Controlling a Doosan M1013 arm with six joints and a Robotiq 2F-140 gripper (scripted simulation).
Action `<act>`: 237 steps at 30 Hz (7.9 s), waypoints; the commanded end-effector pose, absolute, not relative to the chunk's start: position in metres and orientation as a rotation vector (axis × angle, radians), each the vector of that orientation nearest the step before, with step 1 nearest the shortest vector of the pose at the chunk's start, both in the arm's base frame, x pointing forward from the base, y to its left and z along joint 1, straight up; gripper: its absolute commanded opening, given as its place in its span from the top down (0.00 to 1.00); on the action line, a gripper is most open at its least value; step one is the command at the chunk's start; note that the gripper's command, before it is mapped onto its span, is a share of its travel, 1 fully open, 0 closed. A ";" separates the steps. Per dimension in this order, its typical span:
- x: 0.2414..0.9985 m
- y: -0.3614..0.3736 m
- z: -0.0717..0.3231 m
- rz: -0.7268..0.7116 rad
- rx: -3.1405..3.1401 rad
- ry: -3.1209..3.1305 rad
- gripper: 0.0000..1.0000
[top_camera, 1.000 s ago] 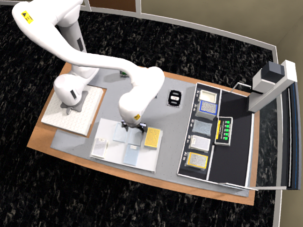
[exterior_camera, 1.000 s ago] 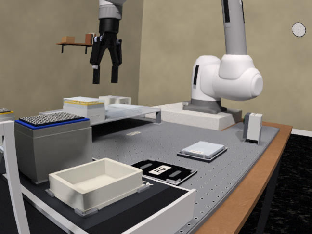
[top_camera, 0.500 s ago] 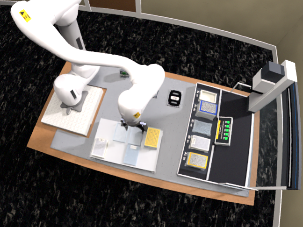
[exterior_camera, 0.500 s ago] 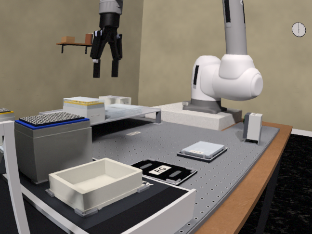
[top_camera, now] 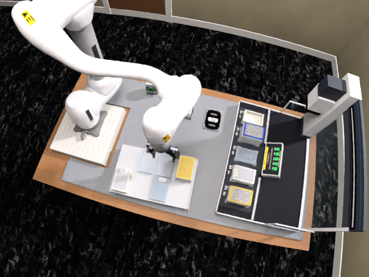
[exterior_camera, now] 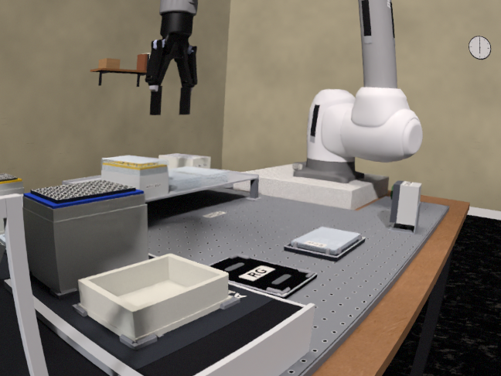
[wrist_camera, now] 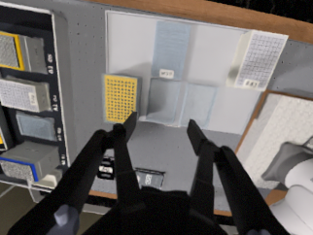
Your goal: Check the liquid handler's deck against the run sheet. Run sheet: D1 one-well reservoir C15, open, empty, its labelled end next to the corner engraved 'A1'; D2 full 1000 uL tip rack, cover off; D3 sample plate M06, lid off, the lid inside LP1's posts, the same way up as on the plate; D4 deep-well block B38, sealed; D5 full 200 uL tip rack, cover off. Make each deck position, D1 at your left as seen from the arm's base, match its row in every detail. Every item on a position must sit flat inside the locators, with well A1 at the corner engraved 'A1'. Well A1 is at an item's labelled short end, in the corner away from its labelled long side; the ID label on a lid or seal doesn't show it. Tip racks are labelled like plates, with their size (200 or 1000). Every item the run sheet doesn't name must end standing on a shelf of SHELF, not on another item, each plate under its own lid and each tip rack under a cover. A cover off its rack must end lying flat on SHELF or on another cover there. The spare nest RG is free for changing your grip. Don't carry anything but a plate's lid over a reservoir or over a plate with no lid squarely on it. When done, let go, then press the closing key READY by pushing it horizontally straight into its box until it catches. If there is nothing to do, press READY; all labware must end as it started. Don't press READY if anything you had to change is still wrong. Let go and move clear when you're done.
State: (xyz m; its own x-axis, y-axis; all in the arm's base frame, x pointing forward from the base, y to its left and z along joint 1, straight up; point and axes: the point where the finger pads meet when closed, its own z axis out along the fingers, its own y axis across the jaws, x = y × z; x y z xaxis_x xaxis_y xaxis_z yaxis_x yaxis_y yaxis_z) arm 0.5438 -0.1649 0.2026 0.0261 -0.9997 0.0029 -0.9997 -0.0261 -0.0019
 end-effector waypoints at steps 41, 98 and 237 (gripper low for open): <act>0.544 -0.165 0.268 0.007 2.250 -2.193 0.33; 0.653 -0.166 0.270 0.007 3.007 -0.903 0.90; 0.821 -0.134 0.271 0.001 2.114 2.317 0.90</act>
